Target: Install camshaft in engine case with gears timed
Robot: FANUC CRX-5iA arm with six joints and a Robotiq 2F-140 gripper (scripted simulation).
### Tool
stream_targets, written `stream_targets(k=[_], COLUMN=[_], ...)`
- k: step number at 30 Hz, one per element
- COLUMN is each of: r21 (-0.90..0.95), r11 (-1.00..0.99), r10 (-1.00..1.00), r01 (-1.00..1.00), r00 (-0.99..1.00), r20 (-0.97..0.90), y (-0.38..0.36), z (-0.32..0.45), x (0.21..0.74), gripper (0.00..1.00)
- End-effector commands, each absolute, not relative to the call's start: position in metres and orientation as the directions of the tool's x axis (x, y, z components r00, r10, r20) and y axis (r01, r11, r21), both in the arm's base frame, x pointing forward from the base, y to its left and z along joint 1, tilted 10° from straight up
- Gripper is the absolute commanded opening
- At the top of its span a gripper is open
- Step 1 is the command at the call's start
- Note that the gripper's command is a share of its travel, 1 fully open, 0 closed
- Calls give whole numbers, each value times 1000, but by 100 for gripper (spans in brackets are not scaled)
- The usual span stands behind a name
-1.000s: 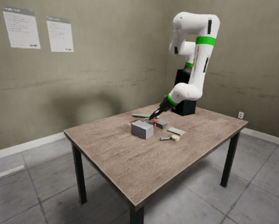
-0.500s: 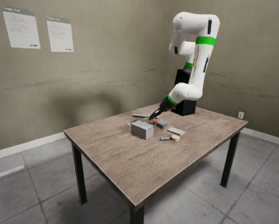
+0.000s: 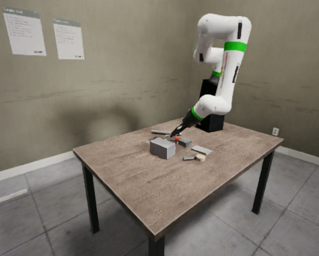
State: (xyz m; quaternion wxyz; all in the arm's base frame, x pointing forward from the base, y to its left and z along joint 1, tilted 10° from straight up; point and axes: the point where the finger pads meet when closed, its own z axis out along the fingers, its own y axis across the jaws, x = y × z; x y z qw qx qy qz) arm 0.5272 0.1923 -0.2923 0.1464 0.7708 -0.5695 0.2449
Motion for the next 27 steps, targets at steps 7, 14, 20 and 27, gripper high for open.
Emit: stream_targets(k=[7,14,20,27], r21=[-55,-55,-55,-55], r11=[-308,-308,-308,-308], r10=[-807,-807,-807,-807], r01=[-950,-950,-950,-950], r00=[230,230,230,230], r20=[544,544,544,544], y=[197,205,212,216], z=[-285,-271,-259,-252], x=[526,523,520,518], gripper=[27,27,27,27])
